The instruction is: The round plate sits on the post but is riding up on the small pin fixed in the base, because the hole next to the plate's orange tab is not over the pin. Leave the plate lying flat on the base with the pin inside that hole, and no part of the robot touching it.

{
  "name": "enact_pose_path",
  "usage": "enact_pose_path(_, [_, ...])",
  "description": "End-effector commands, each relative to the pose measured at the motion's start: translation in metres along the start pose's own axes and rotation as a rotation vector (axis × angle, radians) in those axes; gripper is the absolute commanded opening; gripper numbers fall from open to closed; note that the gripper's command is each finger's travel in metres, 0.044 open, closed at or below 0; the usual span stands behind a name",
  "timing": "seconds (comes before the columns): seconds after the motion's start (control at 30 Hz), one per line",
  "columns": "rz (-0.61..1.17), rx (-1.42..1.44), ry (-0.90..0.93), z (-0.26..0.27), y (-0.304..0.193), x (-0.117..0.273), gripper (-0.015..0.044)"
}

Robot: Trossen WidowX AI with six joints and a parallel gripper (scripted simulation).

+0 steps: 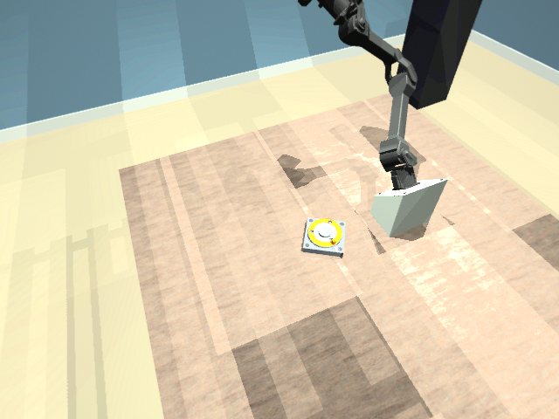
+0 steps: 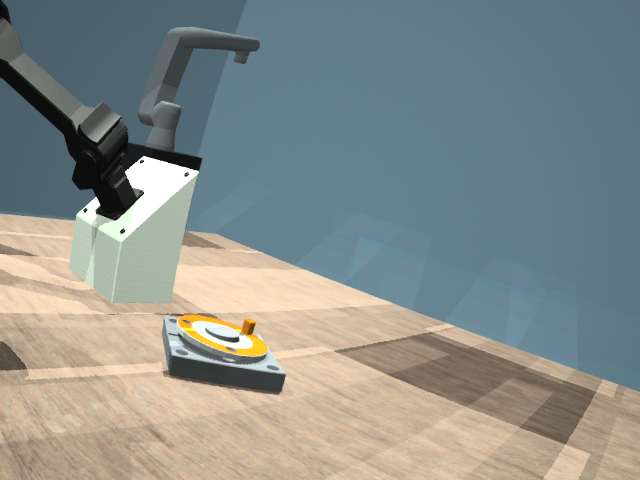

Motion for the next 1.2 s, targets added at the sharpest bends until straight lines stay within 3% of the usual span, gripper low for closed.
enact_pose_path(0.0, [0.185, 0.000, 0.056, 0.027, -0.061, 0.000, 0.0000])
enact_pose_path(0.37, [0.626, 0.099, 0.152, 0.075, -0.208, 0.032, 0.0000])
enact_pose_path(0.63, [1.025, 0.143, 0.220, 0.105, -0.311, 0.098, 0.0000])
enact_pose_path(0.87, [1.421, 0.198, 0.180, 0.114, -0.392, 0.183, 0.0000])
enact_pose_path(1.17, [1.847, 0.363, 0.068, 0.101, -0.448, 0.296, 0.0000])
Point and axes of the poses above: the point midway between the two fingers, 35 mm back from their tips, its own x axis back along the fingers, its own z axis across the jaws, y = z × x, the point moved 5 cm from there along x, back along the fingers, and after that the axes turned 3 degrees about -x, right-handed, at the moved point
